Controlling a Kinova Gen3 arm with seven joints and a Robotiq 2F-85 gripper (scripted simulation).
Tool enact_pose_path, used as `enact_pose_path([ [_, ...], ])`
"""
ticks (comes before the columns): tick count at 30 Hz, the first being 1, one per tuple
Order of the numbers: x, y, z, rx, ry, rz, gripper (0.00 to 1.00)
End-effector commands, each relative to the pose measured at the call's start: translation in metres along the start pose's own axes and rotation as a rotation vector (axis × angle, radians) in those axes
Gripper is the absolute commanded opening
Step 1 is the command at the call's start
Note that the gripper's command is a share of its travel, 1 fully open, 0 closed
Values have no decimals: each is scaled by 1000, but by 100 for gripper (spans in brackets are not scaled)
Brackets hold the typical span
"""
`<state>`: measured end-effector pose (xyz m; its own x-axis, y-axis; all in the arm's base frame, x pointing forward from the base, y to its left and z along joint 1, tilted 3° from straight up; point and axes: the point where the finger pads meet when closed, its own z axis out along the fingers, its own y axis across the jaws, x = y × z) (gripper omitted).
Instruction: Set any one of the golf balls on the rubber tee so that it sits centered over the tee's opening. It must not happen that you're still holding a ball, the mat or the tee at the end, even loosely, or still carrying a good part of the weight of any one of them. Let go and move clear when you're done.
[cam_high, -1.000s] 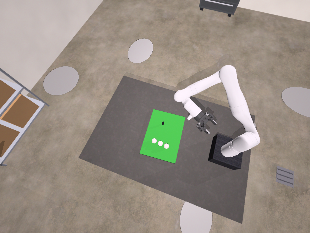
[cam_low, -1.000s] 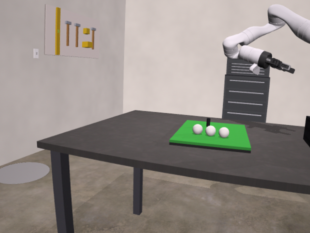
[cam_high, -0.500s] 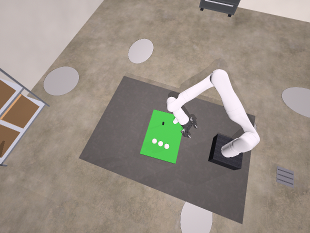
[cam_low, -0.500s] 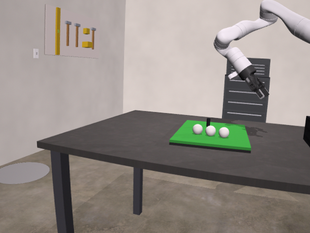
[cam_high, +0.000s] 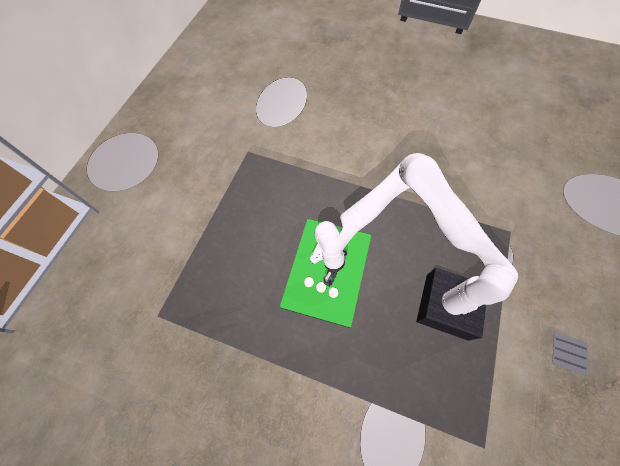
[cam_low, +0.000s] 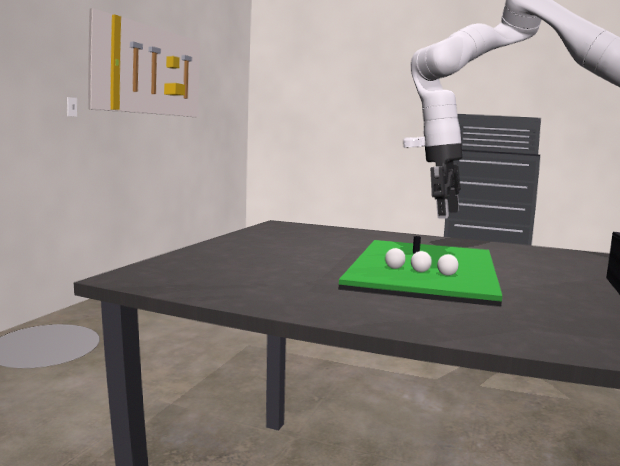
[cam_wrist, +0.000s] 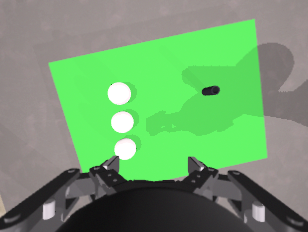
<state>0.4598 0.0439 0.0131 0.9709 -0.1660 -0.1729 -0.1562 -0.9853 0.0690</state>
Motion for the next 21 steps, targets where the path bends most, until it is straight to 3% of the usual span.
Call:
enact_pose_path([
  [1, 12, -30, -4, 3, 60, -51, 100],
  [6, 30, -53, -9, 20, 135, -83, 100],
  [18, 34, -58, -11, 24, 153, -91, 100],
  [21, 35, -59, -3, 24, 152, -91, 100],
])
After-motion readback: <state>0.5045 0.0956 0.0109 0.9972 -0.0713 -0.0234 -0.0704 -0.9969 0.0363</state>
